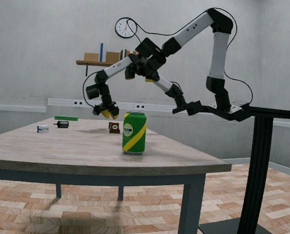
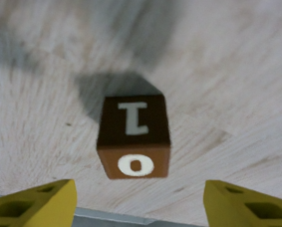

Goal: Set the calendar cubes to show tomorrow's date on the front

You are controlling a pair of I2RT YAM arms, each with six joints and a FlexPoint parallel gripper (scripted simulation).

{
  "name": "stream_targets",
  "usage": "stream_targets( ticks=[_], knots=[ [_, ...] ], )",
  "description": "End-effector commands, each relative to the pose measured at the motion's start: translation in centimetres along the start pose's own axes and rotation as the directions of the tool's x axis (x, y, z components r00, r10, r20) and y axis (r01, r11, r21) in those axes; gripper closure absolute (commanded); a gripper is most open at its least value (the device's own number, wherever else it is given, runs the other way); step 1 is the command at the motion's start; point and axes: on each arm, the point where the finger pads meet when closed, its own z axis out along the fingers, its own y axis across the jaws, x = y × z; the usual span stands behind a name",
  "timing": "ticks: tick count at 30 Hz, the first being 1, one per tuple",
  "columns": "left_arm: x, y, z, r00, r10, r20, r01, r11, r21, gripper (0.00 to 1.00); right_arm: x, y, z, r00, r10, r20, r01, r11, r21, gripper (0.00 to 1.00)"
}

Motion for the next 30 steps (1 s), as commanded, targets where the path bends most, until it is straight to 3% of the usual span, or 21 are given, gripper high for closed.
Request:
stream_targets(
  ticks=[1,9,11,13,17,24,30],
  knots=[
    [-1.1,0.3,-0.7,0.999,0.037,0.031,-0.036,0.999,-0.02,0.0,-0.6,0.5,0.1,0.995,-0.095,-0.033,0.096,0.995,0.025,0.35],
    [-1.1,0.3,-0.7,0.999,0.037,0.031,-0.036,0.999,-0.02,0.0,0.1,-0.3,1.0,0.997,-0.074,-0.018,0.074,0.997,0.025,0.35],
    [-1.1,0.3,-0.7,0.999,0.037,0.031,-0.036,0.999,-0.02,0.0,0.1,0.1,3.1,0.996,-0.085,-0.042,0.085,0.996,0.014,0.35],
    [-1.1,0.3,-0.7,0.999,0.037,0.031,-0.036,0.999,-0.02,0.0,0.0,0.1,5.1,0.994,-0.09,-0.054,0.091,0.996,0.008,0.38],
    [-1.1,0.3,-0.7,0.999,0.037,0.031,-0.036,0.999,-0.02,0.0,-0.7,-0.2,5.5,0.995,-0.086,-0.045,0.087,0.996,0.013,0.44],
    [-1.1,0.3,-0.7,0.999,0.037,0.031,-0.036,0.999,-0.02,0.0,-0.1,-0.8,3.8,0.998,-0.068,-0.005,0.068,0.997,0.032,0.62],
    [-1.1,0.3,-0.7,0.999,0.037,0.031,-0.036,0.999,-0.02,0.0,-0.1,-0.8,3.8,0.998,-0.068,-0.004,0.068,0.997,0.032,0.69]
  ],
)
